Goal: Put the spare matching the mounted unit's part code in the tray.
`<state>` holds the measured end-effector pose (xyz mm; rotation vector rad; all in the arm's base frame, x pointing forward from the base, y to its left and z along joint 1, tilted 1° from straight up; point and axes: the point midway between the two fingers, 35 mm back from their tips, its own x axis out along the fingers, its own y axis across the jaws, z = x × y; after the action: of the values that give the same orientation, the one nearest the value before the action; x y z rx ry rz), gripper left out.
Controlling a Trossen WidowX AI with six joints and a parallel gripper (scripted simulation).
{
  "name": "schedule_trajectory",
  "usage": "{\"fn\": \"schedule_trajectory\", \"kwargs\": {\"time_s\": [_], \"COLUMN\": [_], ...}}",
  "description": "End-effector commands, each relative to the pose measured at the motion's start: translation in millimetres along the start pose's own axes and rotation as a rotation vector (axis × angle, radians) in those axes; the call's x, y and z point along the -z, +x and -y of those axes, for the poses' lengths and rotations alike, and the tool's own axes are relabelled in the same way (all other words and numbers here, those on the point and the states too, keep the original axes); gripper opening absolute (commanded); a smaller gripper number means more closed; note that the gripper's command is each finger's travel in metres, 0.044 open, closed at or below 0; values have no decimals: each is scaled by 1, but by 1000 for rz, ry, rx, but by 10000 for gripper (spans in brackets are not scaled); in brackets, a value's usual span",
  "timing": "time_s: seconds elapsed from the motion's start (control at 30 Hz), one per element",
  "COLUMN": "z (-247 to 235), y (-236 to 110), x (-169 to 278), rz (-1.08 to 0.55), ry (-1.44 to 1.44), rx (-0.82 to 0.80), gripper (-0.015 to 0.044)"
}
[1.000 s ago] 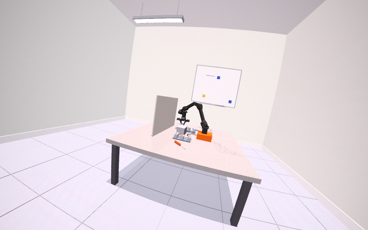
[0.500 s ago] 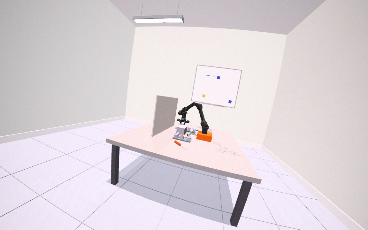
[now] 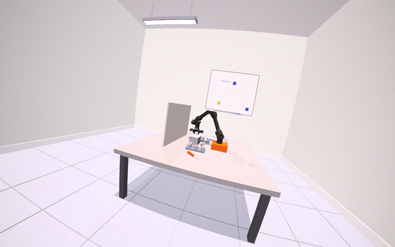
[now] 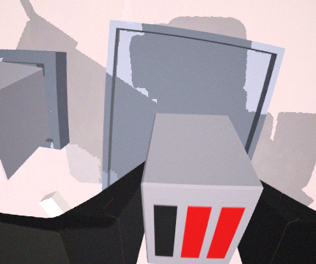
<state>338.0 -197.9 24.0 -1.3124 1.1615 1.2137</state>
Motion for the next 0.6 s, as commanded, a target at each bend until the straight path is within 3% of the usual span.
{"fn": "schedule_trajectory", "kwargs": {"time_s": [0.0, 0.5, 0.57], "z": [-1, -4, -3], "y": [5, 17, 14], "x": [-2, -3, -2], "rz": [5, 6, 0], "ry": [-6, -6, 0], "rx": [0, 0, -1], "gripper": [0, 0, 53]}}
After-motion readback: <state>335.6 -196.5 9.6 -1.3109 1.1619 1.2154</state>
